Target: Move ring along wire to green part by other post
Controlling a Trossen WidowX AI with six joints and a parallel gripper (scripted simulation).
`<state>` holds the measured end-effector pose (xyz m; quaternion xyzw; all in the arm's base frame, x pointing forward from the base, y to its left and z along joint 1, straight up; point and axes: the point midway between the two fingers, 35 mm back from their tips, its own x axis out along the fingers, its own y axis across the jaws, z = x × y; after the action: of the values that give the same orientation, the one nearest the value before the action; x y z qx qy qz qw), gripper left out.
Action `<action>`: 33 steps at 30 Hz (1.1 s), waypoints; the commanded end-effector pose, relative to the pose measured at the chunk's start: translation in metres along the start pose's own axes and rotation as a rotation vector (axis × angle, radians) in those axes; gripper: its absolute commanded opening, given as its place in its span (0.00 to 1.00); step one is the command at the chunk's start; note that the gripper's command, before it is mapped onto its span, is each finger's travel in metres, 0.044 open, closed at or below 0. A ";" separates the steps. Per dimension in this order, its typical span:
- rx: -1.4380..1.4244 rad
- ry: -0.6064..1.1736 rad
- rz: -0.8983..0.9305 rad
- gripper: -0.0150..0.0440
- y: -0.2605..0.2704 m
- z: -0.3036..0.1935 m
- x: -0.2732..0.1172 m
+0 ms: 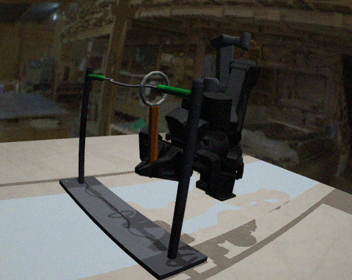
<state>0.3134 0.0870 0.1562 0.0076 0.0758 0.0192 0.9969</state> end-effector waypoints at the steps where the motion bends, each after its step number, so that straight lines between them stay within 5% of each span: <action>1: -0.006 -0.007 -0.002 0.00 0.003 0.002 0.000; 33: -0.007 -0.010 0.001 0.00 0.026 -0.008 0.003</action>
<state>0.3143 0.1134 0.1522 0.0015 0.0706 0.0226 0.9972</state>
